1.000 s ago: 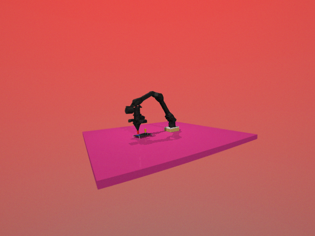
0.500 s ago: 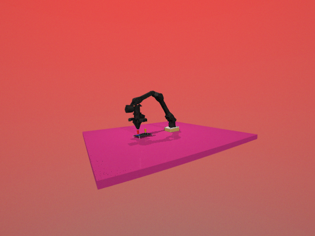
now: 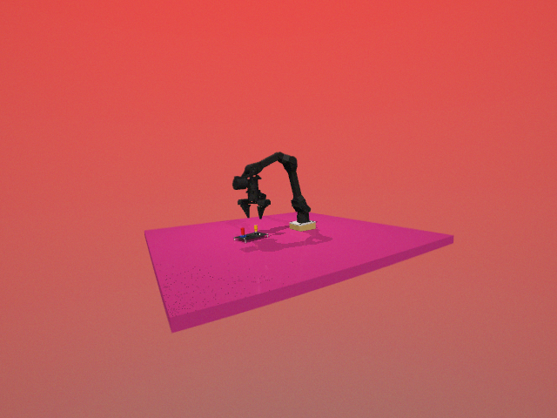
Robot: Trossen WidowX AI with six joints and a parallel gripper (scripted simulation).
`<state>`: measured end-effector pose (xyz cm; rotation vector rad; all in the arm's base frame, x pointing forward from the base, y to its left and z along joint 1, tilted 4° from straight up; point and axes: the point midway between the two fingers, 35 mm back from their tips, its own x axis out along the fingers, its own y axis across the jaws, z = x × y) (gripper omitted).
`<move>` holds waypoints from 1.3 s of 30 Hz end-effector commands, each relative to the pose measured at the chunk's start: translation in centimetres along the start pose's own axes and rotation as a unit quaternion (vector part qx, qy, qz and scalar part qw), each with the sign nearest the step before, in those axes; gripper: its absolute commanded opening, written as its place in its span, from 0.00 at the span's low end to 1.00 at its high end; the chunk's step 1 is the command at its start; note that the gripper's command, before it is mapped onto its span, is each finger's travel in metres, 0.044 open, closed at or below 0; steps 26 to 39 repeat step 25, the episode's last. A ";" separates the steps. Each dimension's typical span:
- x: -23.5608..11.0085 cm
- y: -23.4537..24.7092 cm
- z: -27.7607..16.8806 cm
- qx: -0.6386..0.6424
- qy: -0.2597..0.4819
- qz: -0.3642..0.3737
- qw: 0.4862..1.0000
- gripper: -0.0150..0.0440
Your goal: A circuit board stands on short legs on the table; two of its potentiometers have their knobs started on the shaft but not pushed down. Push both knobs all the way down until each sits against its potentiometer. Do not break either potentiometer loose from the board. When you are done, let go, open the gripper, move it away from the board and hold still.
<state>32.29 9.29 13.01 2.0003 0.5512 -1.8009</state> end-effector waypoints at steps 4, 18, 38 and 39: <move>-0.2 -1.9 7.6 -0.001 -0.004 0.000 1.000 1.00; 0.6 -2.9 11.5 -0.001 -0.005 0.000 1.000 1.00; 0.6 -2.9 11.5 -0.001 -0.005 0.000 1.000 1.00; 0.6 -2.9 11.5 -0.001 -0.005 0.000 1.000 1.00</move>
